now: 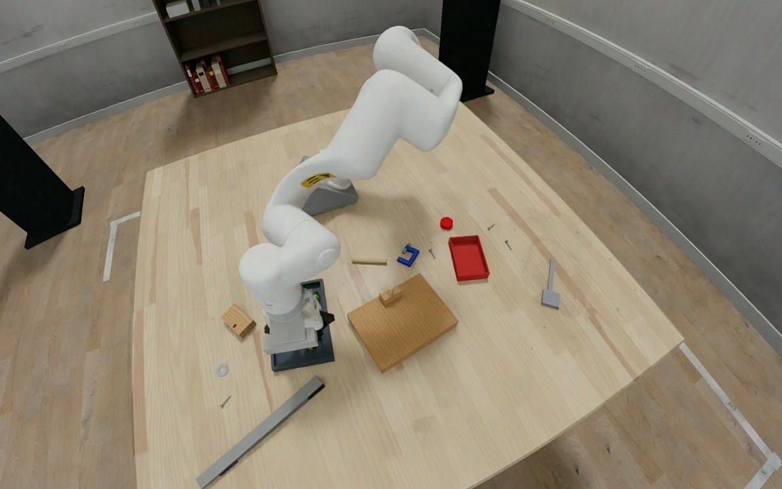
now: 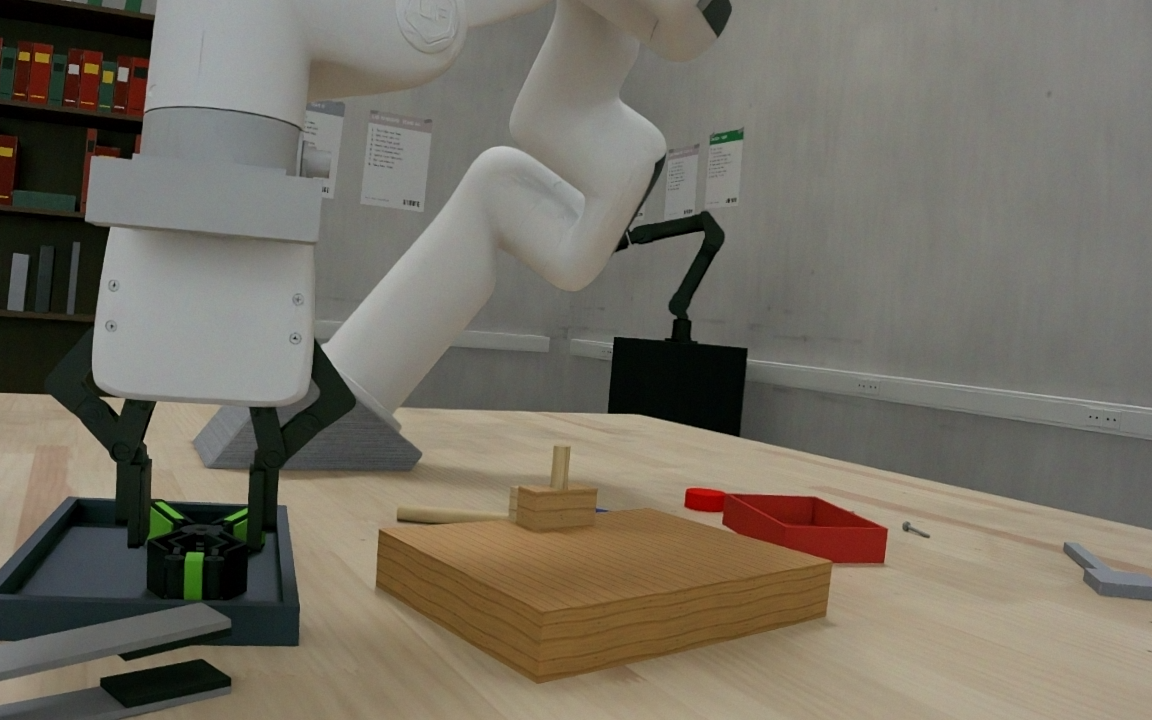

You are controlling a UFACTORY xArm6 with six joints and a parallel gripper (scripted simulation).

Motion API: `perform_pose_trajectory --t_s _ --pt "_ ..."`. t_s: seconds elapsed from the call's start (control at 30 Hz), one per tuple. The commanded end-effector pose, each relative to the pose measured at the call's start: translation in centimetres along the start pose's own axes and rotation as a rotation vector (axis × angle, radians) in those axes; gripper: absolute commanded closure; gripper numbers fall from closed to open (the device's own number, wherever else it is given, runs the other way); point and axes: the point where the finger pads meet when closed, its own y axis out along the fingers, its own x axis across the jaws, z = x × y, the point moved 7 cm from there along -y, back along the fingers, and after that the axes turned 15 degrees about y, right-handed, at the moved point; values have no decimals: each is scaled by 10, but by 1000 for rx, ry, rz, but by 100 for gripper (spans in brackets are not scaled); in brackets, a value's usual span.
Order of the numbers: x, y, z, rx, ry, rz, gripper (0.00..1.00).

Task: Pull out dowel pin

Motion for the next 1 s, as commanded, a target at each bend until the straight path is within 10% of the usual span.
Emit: perform_pose_trajectory --t_s 0.0,0.97 --pt "0 0 1 5 -1 -1 45" --pt "0 24 1 5 -1 -1 45"
